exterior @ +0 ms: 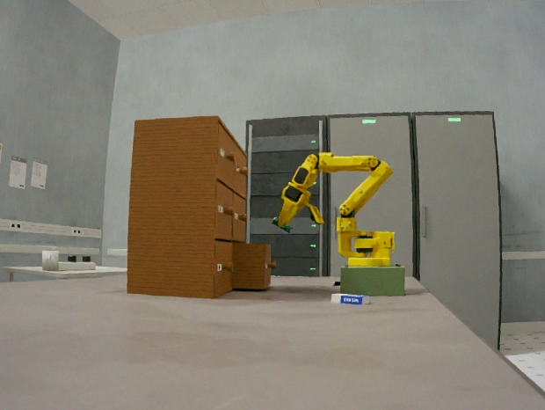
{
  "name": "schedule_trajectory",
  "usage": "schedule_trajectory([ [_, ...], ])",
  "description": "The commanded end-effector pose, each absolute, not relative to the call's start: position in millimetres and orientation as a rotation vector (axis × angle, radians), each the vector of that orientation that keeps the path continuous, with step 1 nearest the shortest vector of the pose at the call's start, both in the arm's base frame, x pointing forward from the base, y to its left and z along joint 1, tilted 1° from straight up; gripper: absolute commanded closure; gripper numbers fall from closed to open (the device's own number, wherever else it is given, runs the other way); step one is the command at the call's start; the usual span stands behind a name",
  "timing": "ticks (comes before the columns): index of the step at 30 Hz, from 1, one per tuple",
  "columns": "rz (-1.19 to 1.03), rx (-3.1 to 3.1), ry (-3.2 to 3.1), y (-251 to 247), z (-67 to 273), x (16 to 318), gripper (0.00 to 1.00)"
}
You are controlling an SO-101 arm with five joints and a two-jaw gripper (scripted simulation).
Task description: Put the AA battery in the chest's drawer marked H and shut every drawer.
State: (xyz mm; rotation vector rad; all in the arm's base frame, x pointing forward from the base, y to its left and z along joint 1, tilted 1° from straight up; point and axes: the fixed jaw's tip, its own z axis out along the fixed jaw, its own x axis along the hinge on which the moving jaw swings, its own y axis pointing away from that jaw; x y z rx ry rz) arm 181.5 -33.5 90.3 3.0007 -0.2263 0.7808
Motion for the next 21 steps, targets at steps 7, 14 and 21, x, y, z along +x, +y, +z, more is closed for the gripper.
schedule_trajectory([
  [7,0.798,2.994,-0.216,-33.7,90.9,181.0,1.00],
  [14,0.799,2.994,-0.216,-33.5,90.1,180.2,1.00],
  [21,0.798,2.994,-0.216,-33.6,89.6,179.9,1.00],
])
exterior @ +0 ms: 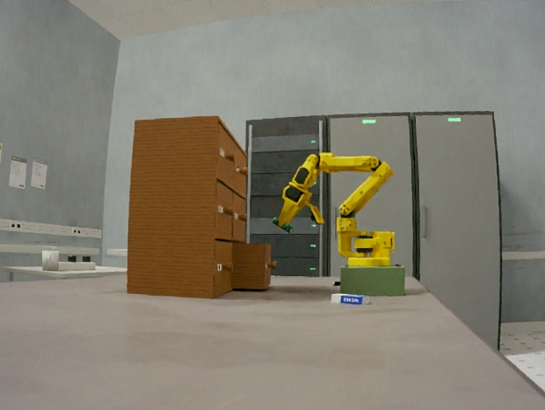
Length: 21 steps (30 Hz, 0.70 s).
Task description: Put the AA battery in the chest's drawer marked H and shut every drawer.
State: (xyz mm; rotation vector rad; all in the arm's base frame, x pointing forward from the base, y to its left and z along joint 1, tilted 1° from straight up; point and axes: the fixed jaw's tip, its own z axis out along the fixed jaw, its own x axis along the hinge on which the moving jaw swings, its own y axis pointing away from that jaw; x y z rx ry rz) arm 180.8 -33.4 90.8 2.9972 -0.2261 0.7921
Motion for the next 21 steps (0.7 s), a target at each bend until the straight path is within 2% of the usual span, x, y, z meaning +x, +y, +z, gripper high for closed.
schedule_trajectory([
  [1,0.798,2.994,-0.217,-33.6,89.5,179.9,1.00],
  [21,0.798,2.994,-0.218,-33.8,88.5,179.3,1.00],
])
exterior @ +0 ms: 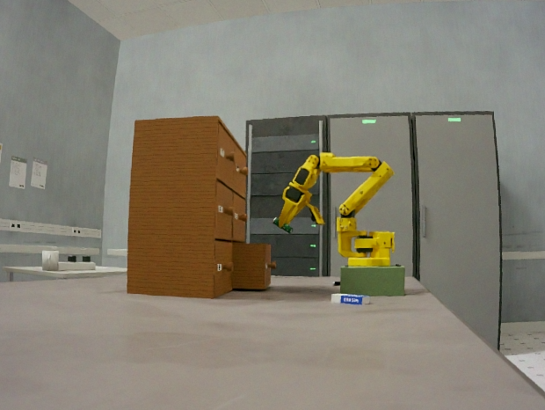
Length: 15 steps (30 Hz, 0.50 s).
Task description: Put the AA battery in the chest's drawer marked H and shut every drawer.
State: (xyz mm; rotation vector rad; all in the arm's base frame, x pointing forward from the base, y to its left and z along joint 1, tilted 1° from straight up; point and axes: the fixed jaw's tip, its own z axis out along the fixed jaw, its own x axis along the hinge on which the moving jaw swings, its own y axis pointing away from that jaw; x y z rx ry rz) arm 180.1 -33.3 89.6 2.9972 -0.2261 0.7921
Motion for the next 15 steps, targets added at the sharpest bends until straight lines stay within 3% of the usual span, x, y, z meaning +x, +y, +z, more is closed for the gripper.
schedule_trajectory([
  [1,0.798,2.994,-0.218,-33.8,88.5,179.3,1.00],
  [7,0.798,2.994,-0.218,-33.8,88.5,179.3,1.00],
  [15,0.798,2.993,-0.217,-39.6,90.7,219.3,1.00],
])
